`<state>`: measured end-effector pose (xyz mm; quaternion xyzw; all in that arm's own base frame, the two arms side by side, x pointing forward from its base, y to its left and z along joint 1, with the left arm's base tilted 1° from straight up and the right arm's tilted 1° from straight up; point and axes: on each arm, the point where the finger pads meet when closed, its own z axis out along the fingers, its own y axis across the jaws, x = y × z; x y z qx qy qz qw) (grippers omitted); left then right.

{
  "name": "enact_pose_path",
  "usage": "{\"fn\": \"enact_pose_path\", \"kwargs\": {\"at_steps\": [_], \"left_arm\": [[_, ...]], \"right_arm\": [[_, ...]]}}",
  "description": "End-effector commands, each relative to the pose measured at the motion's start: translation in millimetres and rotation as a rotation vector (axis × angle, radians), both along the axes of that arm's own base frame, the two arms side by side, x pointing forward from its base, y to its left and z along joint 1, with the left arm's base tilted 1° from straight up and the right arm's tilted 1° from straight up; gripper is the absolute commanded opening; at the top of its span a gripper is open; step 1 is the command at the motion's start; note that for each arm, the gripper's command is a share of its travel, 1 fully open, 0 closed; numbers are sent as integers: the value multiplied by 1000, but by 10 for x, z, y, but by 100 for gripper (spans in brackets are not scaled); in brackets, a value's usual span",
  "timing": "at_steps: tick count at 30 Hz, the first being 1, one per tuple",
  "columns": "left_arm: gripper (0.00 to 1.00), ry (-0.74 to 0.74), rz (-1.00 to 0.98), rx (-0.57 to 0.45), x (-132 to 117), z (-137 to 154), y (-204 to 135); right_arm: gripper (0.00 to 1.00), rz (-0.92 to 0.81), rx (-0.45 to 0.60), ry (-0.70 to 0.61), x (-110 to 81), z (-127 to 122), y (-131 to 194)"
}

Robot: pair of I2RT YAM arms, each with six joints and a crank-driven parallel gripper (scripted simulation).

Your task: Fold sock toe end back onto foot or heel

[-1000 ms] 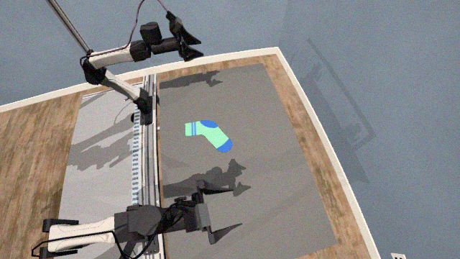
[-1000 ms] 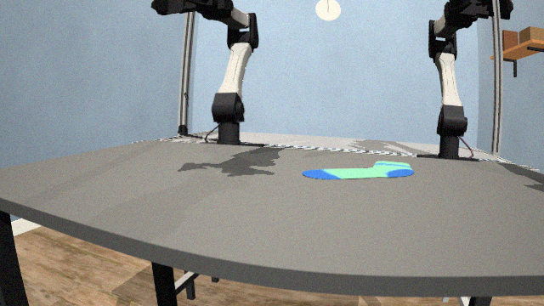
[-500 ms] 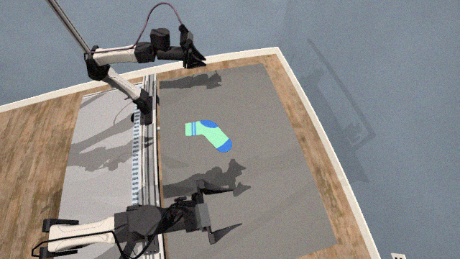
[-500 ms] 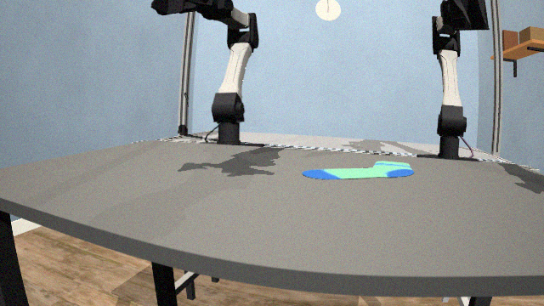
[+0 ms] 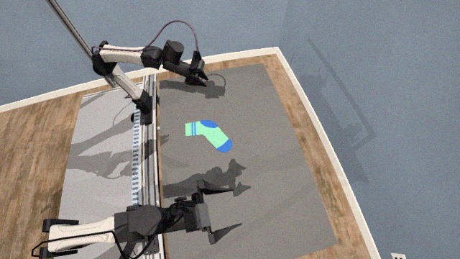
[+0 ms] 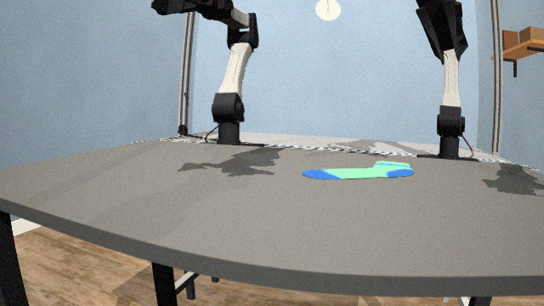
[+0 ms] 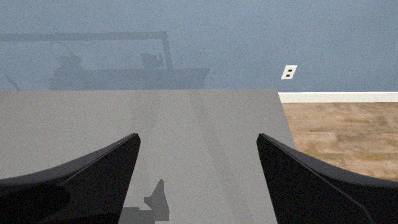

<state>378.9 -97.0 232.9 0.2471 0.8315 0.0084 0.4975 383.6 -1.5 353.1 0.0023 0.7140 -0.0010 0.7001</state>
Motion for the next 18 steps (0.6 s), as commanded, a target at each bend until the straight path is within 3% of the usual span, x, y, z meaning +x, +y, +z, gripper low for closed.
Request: {"fn": "enact_pose_path", "kwargs": {"at_steps": [1,8,18], "left_arm": [[34,120,-77,126,-153,-196,-95],[34,219,-194,230,-301,-434,-287],[34,430,-491,478,-747,-900,-626]], "right_arm": [[100,5,-2,-20,-11,73,15],[100,5,-2,-20,-11,73,15],[100,5,-2,-20,-11,73,15]]}}
